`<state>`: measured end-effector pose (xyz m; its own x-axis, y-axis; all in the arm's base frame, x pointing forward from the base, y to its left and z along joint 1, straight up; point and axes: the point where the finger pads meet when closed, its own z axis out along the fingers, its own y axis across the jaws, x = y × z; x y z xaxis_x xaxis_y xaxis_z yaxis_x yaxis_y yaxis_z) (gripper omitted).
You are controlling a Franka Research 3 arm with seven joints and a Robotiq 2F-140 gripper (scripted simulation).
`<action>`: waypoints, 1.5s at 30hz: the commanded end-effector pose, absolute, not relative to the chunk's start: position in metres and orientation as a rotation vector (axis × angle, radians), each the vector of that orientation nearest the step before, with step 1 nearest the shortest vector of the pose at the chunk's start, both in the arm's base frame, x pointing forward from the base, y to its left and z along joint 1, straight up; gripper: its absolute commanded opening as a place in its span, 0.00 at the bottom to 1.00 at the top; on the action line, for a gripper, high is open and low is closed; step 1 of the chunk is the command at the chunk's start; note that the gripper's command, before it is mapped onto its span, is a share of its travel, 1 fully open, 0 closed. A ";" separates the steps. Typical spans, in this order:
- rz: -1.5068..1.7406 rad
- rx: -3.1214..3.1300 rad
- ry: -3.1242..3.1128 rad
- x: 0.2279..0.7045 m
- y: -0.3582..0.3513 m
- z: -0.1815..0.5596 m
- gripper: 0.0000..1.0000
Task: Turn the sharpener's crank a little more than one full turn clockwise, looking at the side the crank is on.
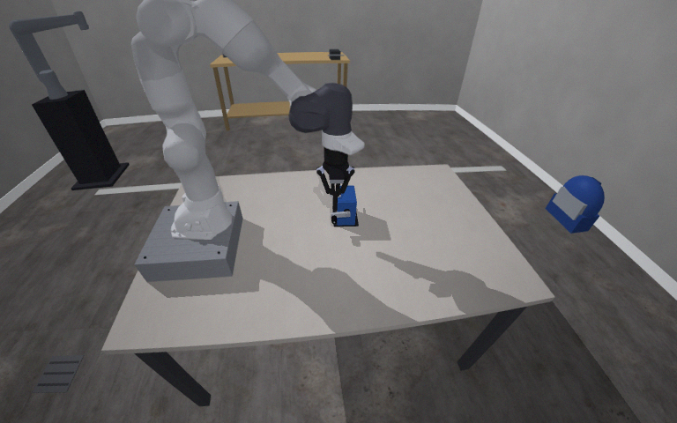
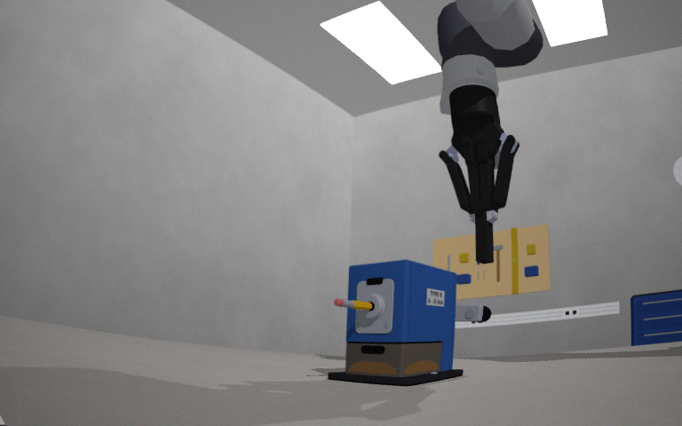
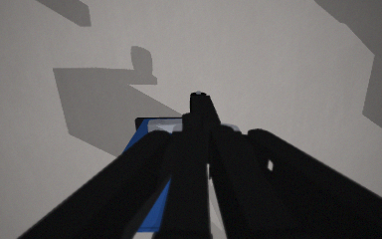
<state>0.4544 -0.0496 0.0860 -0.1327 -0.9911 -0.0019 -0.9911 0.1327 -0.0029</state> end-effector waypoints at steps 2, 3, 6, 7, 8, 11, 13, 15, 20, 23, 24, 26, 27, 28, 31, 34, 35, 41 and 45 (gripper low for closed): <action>0.000 -2.076 2.356 0.453 -0.050 0.086 0.10; 0.000 -2.076 2.356 0.453 -0.050 0.086 0.10; 0.000 -2.076 2.356 0.453 -0.050 0.086 0.10; 0.000 -2.076 2.356 0.453 -0.050 0.086 0.10; 0.000 -2.076 2.356 0.453 -0.050 0.086 0.10; 0.000 -2.076 2.356 0.453 -0.050 0.086 0.10; 0.000 -2.076 2.356 0.453 -0.050 0.086 0.10; 0.000 -2.076 2.356 0.453 -0.050 0.086 0.10; 0.000 -2.076 2.356 0.453 -0.050 0.086 0.39; 0.000 -2.076 2.356 0.453 -0.050 0.086 0.39; 0.000 -2.076 2.356 0.453 -0.050 0.086 0.39; 0.000 -2.076 2.356 0.453 -0.050 0.086 0.39; 0.000 -2.076 2.356 0.453 -0.050 0.086 0.39; 0.000 -2.076 2.356 0.453 -0.050 0.086 0.39; 0.000 -2.076 2.356 0.453 -0.050 0.086 0.39; 0.000 -2.076 2.356 0.453 -0.050 0.086 0.39; 0.000 -2.076 2.356 0.453 -0.050 0.086 0.39; 0.000 -2.076 2.356 0.453 -0.050 0.086 0.39; 0.000 -2.076 2.356 0.453 -0.050 0.086 0.39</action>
